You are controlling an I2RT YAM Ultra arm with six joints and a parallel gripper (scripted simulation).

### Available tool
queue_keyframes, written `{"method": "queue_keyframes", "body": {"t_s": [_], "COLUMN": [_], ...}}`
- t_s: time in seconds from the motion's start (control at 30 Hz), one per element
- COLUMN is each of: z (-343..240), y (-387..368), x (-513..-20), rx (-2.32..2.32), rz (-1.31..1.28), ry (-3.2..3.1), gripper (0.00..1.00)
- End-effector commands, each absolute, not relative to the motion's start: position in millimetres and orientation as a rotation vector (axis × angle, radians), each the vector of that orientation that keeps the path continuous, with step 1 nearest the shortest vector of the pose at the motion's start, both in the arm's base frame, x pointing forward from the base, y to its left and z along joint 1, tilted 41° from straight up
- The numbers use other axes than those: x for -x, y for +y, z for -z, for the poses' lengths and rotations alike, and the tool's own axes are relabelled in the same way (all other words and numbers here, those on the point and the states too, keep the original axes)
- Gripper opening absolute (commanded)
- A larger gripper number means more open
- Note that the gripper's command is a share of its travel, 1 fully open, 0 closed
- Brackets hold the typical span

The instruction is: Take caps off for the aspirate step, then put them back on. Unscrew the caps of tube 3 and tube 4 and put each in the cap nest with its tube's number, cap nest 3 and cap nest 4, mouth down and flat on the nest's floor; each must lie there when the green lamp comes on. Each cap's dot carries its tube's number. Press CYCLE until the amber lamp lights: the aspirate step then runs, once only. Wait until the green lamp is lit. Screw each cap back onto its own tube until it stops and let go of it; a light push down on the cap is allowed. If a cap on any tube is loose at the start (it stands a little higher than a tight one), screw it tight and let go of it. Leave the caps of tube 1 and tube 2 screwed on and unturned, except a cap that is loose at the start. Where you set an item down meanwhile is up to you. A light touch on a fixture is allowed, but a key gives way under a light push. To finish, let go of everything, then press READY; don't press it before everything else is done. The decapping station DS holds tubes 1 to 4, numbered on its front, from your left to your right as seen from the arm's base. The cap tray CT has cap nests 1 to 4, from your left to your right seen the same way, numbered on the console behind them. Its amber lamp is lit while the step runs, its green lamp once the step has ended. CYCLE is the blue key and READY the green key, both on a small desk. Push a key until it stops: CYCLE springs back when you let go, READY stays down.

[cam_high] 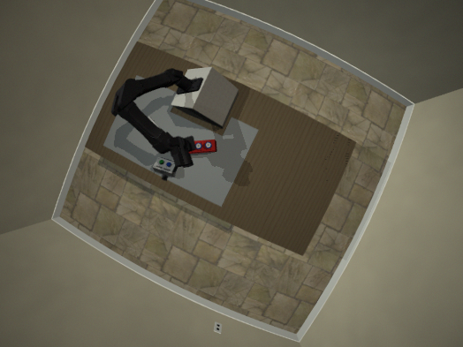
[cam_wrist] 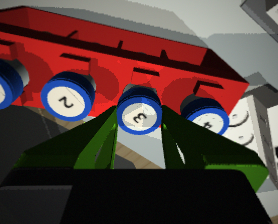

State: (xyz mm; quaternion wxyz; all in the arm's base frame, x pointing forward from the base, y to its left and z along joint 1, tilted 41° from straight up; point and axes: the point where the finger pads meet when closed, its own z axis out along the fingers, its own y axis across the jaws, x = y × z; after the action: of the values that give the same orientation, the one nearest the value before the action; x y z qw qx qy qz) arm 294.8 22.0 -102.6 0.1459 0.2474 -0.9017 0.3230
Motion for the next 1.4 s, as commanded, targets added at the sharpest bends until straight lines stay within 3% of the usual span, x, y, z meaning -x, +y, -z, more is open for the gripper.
{"method": "queue_keyframes", "body": {"t_s": [0.0, 0.77, 1.23, 1.37], "z": [101.0, 74.3, 13.9, 8.4], "y": [26.4, 49.9, -18.0, -24.1], "x": [-297.2, -300.5, -285.5, -284.1], "rx": [-0.721, -0.721, 0.547, 0.685], "rz": [-0.934, -0.933, -1.118, -1.127], "ry": [-2.608, -2.608, -2.921, -2.923], "gripper": [0.0, 0.0, 0.0, 0.0]}}
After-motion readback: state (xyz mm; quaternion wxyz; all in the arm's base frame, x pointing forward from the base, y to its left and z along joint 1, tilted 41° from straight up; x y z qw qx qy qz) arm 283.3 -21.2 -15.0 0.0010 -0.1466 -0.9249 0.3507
